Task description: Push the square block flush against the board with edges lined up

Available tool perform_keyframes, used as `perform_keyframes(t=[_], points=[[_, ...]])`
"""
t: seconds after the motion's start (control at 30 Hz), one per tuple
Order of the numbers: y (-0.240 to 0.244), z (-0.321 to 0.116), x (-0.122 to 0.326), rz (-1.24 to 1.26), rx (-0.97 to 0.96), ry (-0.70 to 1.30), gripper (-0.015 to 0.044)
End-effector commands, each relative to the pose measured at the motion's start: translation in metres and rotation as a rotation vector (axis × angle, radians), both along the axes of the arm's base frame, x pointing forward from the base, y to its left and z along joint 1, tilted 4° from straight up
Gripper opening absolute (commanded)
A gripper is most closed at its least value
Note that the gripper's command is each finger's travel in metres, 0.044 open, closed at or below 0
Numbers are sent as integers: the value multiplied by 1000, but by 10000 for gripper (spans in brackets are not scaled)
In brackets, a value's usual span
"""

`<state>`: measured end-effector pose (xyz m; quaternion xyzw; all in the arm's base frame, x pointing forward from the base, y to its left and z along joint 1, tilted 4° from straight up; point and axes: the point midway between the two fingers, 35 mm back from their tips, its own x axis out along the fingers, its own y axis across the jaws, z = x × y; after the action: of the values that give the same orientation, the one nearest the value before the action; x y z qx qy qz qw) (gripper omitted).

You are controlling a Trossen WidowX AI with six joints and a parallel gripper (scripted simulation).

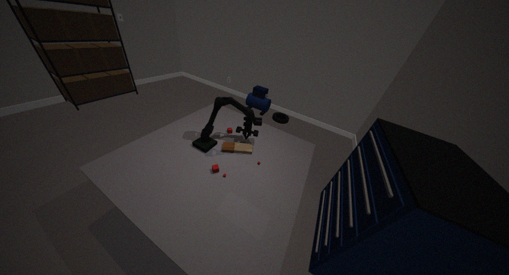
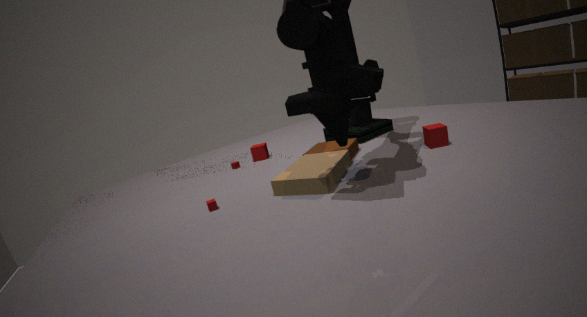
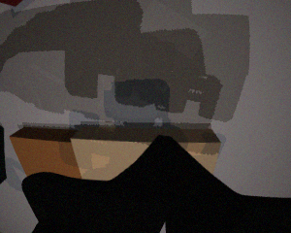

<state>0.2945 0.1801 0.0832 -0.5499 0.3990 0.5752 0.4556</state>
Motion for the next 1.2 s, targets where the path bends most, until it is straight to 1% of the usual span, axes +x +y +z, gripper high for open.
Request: perform_keyframes(t=[0.0, 0.3, 0.4, 0.47, 0.73, 1.17], points=[[-1, 0, -17, 144, -1, -23, 0], [0, -3, -19, 166, -1, -25, 0], [3, -43, -18, 166, -1, -24, 0], [4, -55, -18, 166, -1, -24, 0], [2, -55, -17, 166, -1, -24, 0], [-18, -57, -8, 166, -3, -25, 0]])
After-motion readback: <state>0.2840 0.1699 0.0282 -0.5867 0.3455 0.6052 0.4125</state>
